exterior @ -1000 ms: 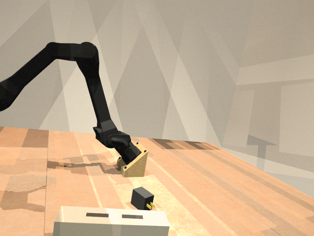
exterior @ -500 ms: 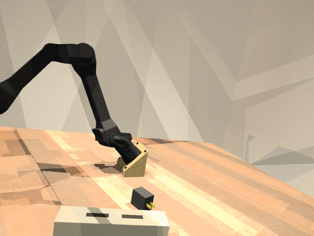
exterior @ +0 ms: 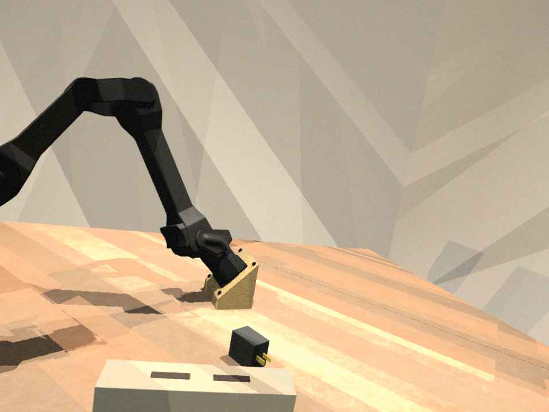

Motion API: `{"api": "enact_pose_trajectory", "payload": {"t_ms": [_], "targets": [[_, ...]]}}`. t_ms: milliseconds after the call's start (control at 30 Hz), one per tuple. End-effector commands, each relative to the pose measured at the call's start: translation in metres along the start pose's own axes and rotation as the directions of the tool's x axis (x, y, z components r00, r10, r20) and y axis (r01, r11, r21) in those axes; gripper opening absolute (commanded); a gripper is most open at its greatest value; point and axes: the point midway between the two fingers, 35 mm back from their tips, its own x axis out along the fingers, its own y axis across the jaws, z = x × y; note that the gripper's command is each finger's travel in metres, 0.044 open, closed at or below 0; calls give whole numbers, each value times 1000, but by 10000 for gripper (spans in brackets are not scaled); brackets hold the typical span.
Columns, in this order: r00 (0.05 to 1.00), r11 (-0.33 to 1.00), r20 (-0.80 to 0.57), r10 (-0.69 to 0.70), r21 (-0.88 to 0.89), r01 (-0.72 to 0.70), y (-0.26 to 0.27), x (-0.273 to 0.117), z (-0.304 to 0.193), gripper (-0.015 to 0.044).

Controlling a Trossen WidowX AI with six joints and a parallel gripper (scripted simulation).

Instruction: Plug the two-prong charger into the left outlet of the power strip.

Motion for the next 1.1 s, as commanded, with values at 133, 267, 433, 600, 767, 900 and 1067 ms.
{"api": "enact_pose_trajectory", "payload": {"t_ms": [133,267,433,600,767,900,1067], "targets": [[991,992,-58,121,-22,-122,44,-14,-16,440],[981,984,-83,173,-33,-176,63,-23,-24,440],[965,969,-118,234,-53,-241,85,-35,-34,440],[942,948,-159,294,-79,-309,108,-49,-46,440],[915,921,-201,351,-105,-376,129,-65,-58,440],[889,895,-235,393,-126,-428,145,-79,-68,440],[854,858,-277,440,-151,-491,163,-98,-80,440]]}}
